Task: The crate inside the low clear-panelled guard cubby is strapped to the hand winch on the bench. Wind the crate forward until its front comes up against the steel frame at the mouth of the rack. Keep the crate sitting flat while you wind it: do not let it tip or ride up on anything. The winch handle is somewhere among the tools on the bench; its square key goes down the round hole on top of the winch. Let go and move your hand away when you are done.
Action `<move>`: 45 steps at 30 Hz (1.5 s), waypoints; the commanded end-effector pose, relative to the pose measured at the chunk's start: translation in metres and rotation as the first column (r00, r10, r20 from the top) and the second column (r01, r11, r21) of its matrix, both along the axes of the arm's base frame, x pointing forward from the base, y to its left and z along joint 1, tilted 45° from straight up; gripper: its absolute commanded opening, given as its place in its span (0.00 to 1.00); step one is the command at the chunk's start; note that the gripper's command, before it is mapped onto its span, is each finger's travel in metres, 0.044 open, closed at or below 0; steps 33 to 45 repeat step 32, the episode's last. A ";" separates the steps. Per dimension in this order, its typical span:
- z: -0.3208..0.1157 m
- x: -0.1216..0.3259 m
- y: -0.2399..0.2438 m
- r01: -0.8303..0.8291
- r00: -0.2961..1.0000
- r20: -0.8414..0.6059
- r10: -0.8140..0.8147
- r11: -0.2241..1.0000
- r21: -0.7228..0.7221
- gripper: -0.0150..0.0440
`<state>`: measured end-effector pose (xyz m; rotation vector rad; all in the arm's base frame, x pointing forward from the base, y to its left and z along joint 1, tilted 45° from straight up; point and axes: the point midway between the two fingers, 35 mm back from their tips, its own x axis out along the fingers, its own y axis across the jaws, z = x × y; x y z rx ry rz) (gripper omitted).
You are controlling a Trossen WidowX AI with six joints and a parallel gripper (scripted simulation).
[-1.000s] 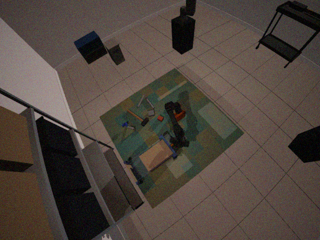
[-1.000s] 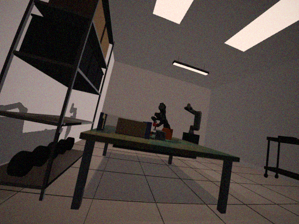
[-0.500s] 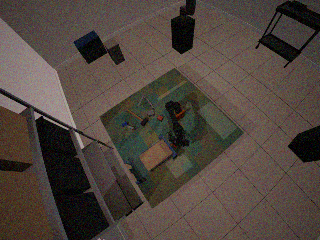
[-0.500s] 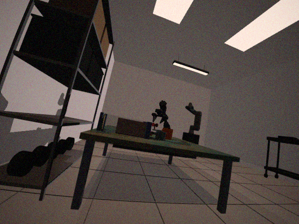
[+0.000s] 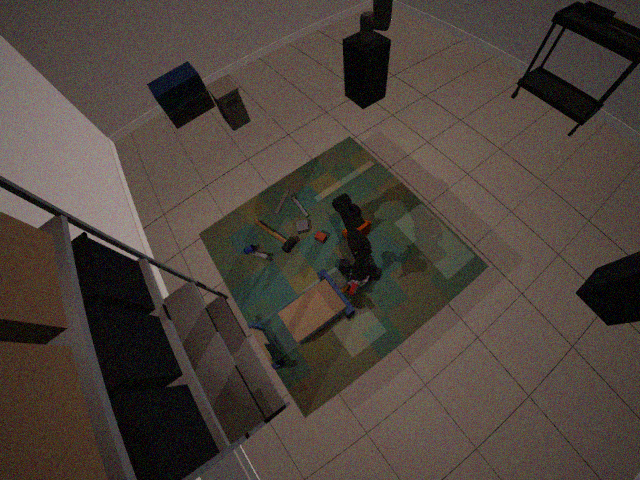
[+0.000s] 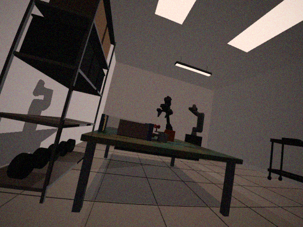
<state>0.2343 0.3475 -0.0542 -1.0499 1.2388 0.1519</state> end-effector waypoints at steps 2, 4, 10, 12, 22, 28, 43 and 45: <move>0.002 -0.023 -0.011 0.037 0.998 -0.055 -0.040 0.998 -0.051 1.00; 0.012 -0.054 -0.024 0.086 0.989 -0.109 -0.099 0.989 -0.120 1.00; 0.039 -0.105 -0.049 0.174 0.963 -0.156 -0.221 0.948 -0.267 1.00; 0.039 -0.105 -0.049 0.174 0.963 -0.156 -0.221 0.948 -0.267 1.00; 0.039 -0.105 -0.049 0.174 0.963 -0.156 -0.221 0.948 -0.267 1.00; 0.039 -0.105 -0.049 0.174 0.963 -0.156 -0.221 0.948 -0.267 1.00; 0.039 -0.105 -0.049 0.174 0.963 -0.156 -0.221 0.948 -0.267 1.00; 0.039 -0.105 -0.049 0.174 0.963 -0.156 -0.221 0.948 -0.267 1.00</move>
